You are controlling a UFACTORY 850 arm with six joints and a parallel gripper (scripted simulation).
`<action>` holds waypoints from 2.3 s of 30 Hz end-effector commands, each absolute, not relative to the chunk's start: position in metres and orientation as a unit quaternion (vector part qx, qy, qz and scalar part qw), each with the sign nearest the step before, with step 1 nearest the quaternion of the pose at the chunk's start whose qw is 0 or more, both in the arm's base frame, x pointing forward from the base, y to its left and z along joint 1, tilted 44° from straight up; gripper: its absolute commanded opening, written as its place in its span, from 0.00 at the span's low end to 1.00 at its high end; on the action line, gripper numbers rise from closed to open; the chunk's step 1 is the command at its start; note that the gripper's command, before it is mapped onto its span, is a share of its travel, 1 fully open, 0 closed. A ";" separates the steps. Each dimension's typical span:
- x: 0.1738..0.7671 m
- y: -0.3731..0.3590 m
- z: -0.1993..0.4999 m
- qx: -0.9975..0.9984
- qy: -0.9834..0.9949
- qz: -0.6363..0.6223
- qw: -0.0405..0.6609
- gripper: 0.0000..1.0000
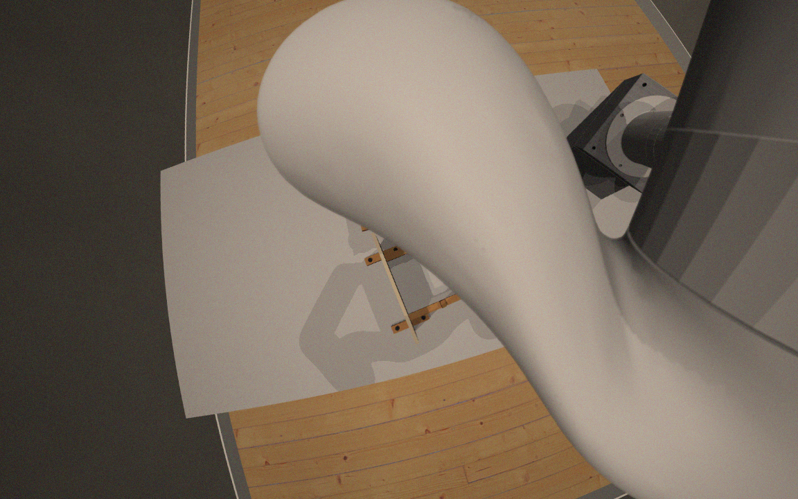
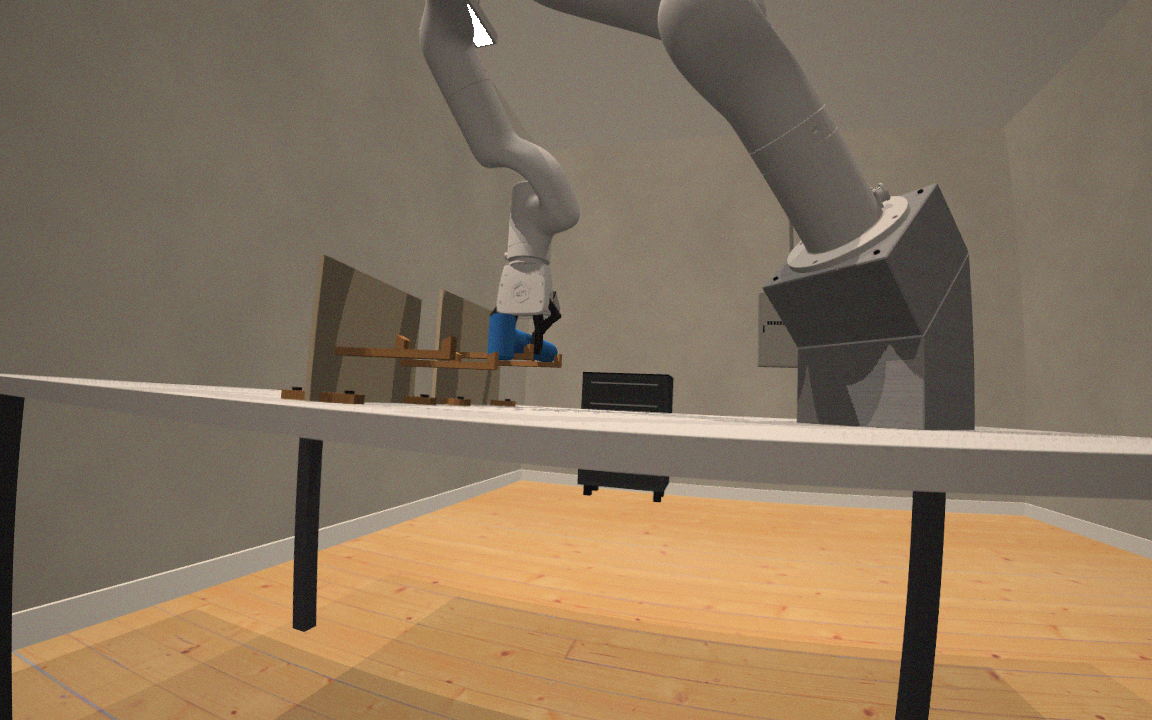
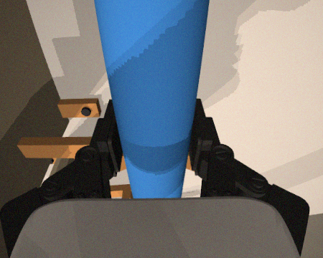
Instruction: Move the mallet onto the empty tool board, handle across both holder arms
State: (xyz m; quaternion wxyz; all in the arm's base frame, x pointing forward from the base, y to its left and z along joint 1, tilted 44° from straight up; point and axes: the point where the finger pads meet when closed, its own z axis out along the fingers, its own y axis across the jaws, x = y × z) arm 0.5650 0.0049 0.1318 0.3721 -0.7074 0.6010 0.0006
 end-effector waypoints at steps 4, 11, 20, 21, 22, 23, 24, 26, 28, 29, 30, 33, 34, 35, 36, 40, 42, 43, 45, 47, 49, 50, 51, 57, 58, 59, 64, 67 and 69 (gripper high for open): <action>0.565 0.005 0.132 -0.707 0.601 0.000 0.372 0.00; 0.565 0.005 0.132 -0.707 0.601 0.000 0.372 0.00; 0.565 0.005 0.132 -0.707 0.601 0.000 0.372 0.00; 0.565 0.005 0.132 -0.707 0.601 0.000 0.372 0.00; 0.565 0.005 0.132 -0.707 0.601 0.000 0.372 0.00; 0.565 0.005 0.132 -0.707 0.601 0.000 0.372 0.00; 0.565 0.005 0.132 -0.707 0.601 0.000 0.372 0.00; 0.565 0.004 0.132 -0.707 0.601 0.000 0.372 0.00; 0.561 0.000 0.139 -0.707 0.601 0.000 0.372 0.00; 0.561 0.000 0.139 -0.707 0.601 0.000 0.372 0.00; 0.561 0.000 0.139 -0.707 0.601 0.000 0.372 0.00; 0.544 -0.019 0.164 -0.707 0.601 0.000 0.373 0.00; 0.540 -0.024 0.171 -0.707 0.601 0.000 0.373 0.00; 0.537 -0.027 0.175 -0.707 0.601 0.000 0.373 0.00; 0.534 -0.031 0.181 -0.707 0.601 0.000 0.373 0.00; 0.523 -0.047 0.202 -0.707 0.601 0.000 0.373 0.00; 0.522 -0.048 0.204 -0.707 0.601 0.000 0.373 0.00; 0.522 -0.047 0.204 -0.707 0.601 0.000 0.373 0.00; 0.523 -0.031 0.210 -0.708 0.601 -0.001 0.371 0.00; 0.523 -0.031 0.210 -0.708 0.601 -0.001 0.371 0.00; 0.523 0.001 0.224 -0.711 0.600 -0.002 0.367 0.00; 0.523 0.005 0.226 -0.711 0.600 -0.003 0.366 0.00; 0.523 0.012 0.228 -0.711 0.600 -0.003 0.366 0.00; 0.517 0.060 0.248 -0.713 0.600 -0.005 0.363 0.00; 0.515 0.068 0.251 -0.713 0.600 -0.005 0.363 0.00; 0.513 0.075 0.254 -0.713 0.600 -0.006 0.363 0.00; 0.507 0.098 0.264 -0.713 0.600 -0.006 0.363 0.00; 0.496 0.130 0.277 -0.712 0.600 -0.006 0.364 0.00; 0.489 0.145 0.283 -0.712 0.600 -0.006 0.365 0.00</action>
